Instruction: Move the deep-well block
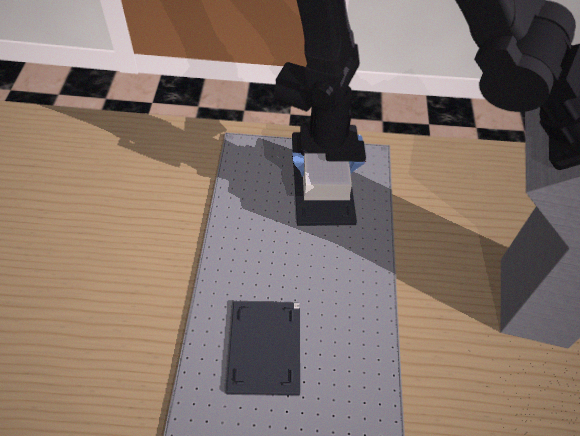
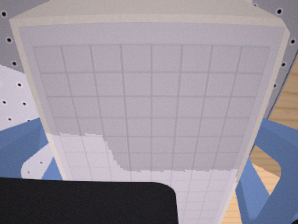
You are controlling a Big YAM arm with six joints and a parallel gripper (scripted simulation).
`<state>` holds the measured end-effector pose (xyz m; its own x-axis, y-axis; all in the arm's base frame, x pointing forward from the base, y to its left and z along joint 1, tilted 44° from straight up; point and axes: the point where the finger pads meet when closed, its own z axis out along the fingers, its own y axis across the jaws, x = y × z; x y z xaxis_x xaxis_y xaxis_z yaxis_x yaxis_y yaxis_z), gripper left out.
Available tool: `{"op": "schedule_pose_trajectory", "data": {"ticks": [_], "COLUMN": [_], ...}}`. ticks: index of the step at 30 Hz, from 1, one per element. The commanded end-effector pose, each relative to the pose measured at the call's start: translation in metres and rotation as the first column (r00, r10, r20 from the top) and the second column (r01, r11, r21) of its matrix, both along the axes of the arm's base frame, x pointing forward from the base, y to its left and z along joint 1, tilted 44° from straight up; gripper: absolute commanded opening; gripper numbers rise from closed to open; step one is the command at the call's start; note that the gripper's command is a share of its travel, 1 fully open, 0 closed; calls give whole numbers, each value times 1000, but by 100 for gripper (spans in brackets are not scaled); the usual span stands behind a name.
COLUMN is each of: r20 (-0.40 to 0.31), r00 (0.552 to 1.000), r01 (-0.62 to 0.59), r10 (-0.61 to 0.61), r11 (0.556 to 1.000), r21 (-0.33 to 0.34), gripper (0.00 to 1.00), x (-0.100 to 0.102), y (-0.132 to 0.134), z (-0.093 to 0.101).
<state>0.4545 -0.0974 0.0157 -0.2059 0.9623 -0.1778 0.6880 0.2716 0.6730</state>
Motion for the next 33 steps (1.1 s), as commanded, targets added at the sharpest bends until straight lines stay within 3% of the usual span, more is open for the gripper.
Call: {"op": "schedule_pose_trajectory", "data": {"ticks": [1, 10, 12, 14, 33], "r20": [12, -6, 23, 27, 27], "r00": [1000, 1000, 1000, 999, 1000], "r01": [-6, -5, -5, -31, -15], "r10": [6, 5, 5, 32, 16], "r11": [1000, 1000, 1000, 999, 1000], "r21": [-19, -12, -24, -27, -21], "gripper": [0, 0, 0, 0, 0], "x": [2, -2, 2, 7, 6], "y": [-11, -40, -42, -29, -32], "z": [6, -3, 10, 12, 14]}}
